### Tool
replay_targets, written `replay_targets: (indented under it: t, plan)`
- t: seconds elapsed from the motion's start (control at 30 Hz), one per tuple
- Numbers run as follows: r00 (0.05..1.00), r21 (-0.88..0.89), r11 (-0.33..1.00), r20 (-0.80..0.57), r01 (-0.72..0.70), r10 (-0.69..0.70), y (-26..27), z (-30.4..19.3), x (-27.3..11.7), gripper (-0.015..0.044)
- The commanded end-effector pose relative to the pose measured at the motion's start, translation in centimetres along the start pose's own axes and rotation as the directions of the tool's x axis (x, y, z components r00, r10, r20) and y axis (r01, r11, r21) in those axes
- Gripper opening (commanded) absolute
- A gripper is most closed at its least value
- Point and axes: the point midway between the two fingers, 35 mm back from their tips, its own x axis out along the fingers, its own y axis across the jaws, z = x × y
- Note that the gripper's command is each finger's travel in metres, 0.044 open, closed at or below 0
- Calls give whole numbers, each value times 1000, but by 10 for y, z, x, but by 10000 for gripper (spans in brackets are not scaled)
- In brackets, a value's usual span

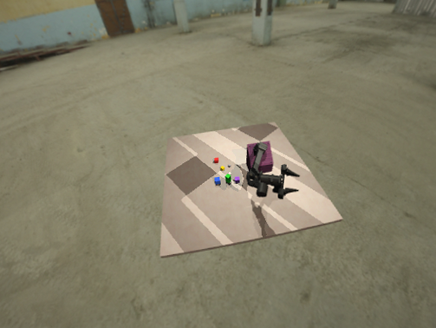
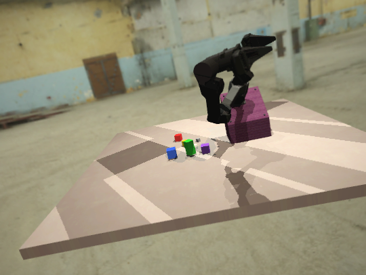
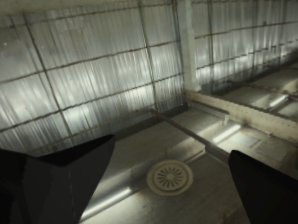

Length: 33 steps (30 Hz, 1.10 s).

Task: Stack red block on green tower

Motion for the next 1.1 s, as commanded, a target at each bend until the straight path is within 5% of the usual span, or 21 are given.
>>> replay_targets:
  t: [0.0,0.5,0.8,1.07]
  plan:
    - [1000,-5,1000,-6,4,-4,-1,-1,1,426]
    - [840,-517,824,-323,230,-437,-161,-114,52,440]
    - [572,-767,623,-445,154,-689,-284,-181,21,440]
    - [242,-883,470,-458,-10,-856,-390,-223,-53,440]
